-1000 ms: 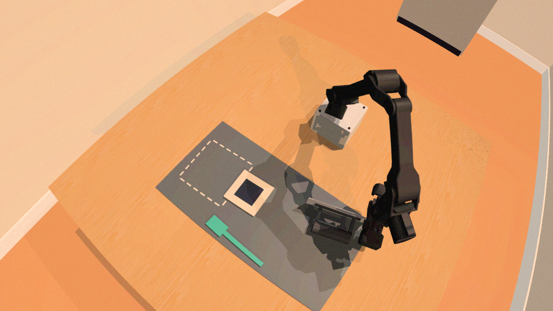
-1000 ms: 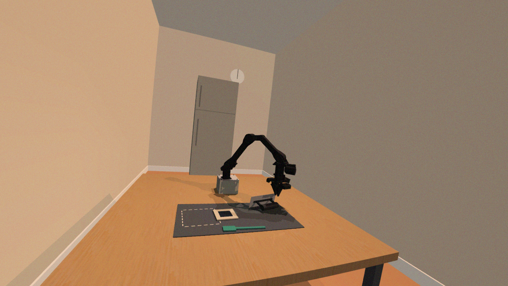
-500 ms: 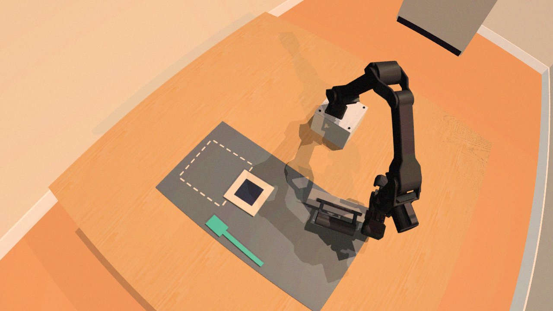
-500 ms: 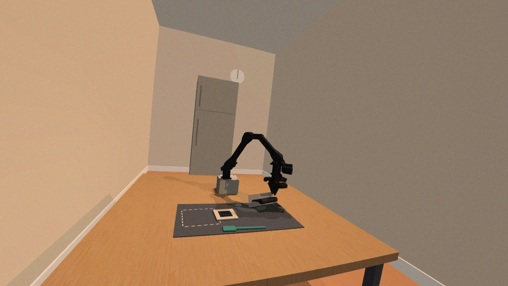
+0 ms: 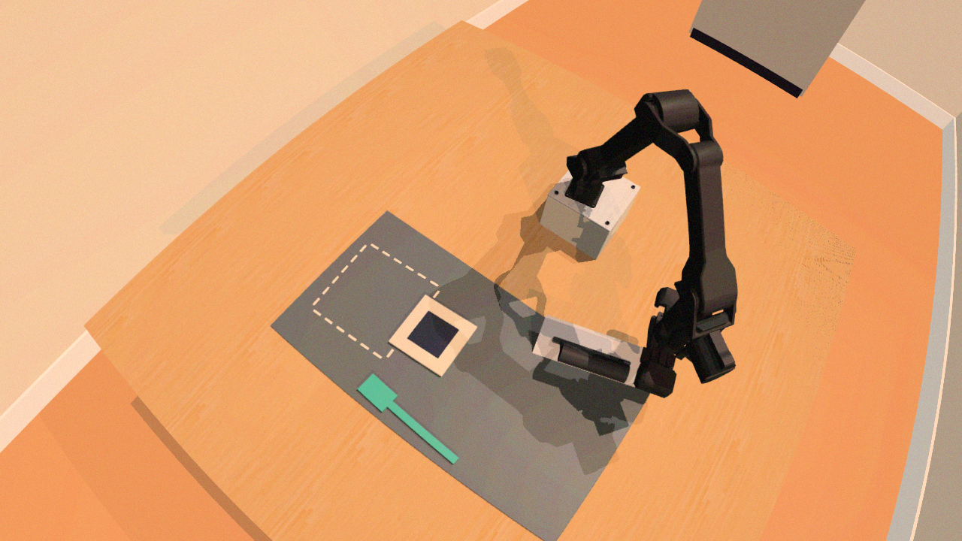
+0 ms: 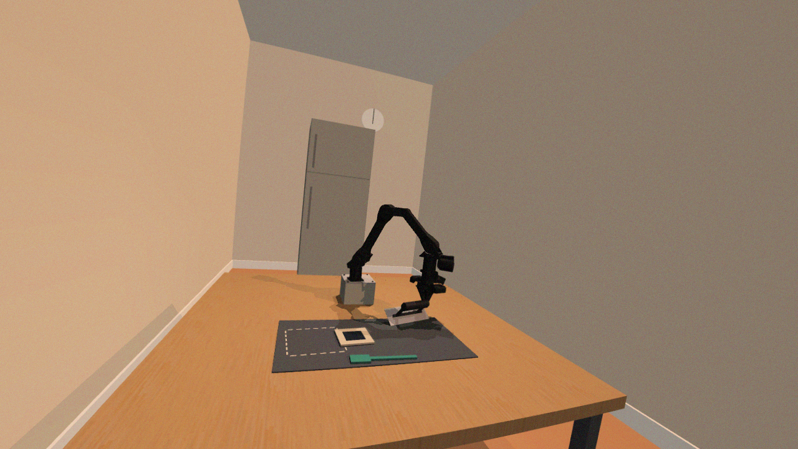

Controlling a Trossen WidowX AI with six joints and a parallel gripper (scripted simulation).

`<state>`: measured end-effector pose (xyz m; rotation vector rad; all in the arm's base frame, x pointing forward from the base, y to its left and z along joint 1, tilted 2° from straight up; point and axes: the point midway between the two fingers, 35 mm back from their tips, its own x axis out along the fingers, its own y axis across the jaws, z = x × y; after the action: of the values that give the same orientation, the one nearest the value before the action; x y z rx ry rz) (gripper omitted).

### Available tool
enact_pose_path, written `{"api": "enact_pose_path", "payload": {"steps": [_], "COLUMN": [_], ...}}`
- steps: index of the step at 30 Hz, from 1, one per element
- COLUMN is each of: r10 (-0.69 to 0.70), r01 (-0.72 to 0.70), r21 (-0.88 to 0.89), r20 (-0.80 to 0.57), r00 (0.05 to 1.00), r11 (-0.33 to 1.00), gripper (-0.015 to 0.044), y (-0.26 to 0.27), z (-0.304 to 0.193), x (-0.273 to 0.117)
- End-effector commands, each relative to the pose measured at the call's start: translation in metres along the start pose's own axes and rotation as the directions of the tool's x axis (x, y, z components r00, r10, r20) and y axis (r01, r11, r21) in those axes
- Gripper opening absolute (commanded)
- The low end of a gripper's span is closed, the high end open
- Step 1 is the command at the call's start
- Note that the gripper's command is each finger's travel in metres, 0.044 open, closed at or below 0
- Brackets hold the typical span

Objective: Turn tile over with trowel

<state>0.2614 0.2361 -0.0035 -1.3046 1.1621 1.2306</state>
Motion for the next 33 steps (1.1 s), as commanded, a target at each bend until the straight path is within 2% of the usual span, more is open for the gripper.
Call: {"api": "enact_pose_path", "payload": {"steps": [1, 9, 33], "r10": [0.000, -0.001, -0.006], "r01": [0.000, 0.001, 0.006], "r21": [0.001, 0.005, 0.008], "r20": [0.000, 0.000, 0.004], "r00": [1.000, 1.000, 1.000], "r11": [1.000, 1.000, 1.000], "gripper": [0.0100, 0.0100, 0.0100], "y": [-0.001, -0.003, -0.086], "z": [-0.001, 0.000, 0.000], "x": [0.000, -0.001, -0.020]}}
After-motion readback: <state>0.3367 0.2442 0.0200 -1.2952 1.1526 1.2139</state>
